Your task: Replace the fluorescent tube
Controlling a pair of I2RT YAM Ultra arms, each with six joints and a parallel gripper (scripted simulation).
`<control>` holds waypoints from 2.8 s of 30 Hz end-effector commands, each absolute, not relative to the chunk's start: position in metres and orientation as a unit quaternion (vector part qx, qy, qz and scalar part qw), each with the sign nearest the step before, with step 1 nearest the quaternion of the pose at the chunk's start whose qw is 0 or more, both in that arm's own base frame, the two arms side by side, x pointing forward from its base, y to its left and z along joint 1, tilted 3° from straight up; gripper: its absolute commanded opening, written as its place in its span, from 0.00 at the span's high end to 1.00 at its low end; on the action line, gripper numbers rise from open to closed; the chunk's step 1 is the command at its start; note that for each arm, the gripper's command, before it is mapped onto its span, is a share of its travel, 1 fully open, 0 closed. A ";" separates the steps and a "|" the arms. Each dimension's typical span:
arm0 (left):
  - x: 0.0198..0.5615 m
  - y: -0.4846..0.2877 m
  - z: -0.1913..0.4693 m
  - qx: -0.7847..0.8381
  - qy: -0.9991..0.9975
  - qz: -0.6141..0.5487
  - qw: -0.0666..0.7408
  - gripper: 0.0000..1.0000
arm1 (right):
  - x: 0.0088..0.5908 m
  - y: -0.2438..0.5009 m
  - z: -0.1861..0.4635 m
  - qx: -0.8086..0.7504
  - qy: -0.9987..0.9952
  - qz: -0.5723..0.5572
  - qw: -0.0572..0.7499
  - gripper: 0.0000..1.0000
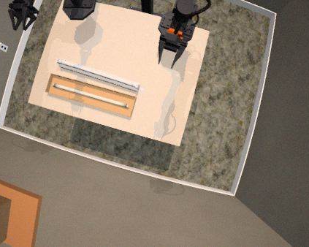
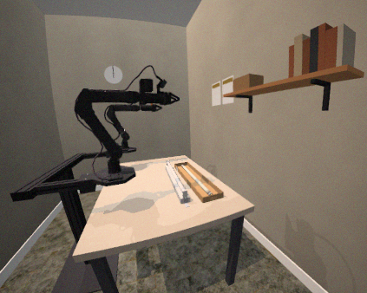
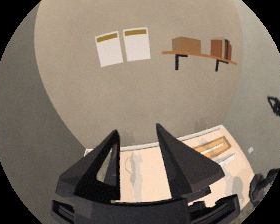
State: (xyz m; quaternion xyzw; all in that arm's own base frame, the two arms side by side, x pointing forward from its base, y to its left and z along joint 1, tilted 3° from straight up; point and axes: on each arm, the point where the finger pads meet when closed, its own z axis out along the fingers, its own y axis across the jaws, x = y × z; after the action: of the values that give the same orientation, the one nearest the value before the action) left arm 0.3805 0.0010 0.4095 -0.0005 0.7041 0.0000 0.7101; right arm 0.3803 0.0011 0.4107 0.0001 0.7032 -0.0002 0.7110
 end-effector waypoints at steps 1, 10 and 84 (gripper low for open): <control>0.382 0.003 0.419 0.003 0.701 0.002 0.713 0.51 | 0.381 -0.001 0.426 -0.003 0.692 -0.004 0.722 0.51; 0.401 -0.010 0.390 0.025 0.726 0.021 0.687 0.51 | 0.398 0.005 0.385 -0.031 0.731 -0.029 0.682 0.51; 0.401 -0.263 -0.120 0.666 0.649 0.266 0.253 0.51 | 0.405 0.029 -0.103 -0.618 0.756 -0.170 0.135 0.51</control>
State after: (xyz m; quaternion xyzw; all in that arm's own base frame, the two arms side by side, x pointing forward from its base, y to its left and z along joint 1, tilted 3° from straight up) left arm 0.3875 -0.2602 -0.1183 0.6692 0.6488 0.2680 0.2437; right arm 0.3857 0.0281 -0.1065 -0.6213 0.7587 -0.1620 0.1099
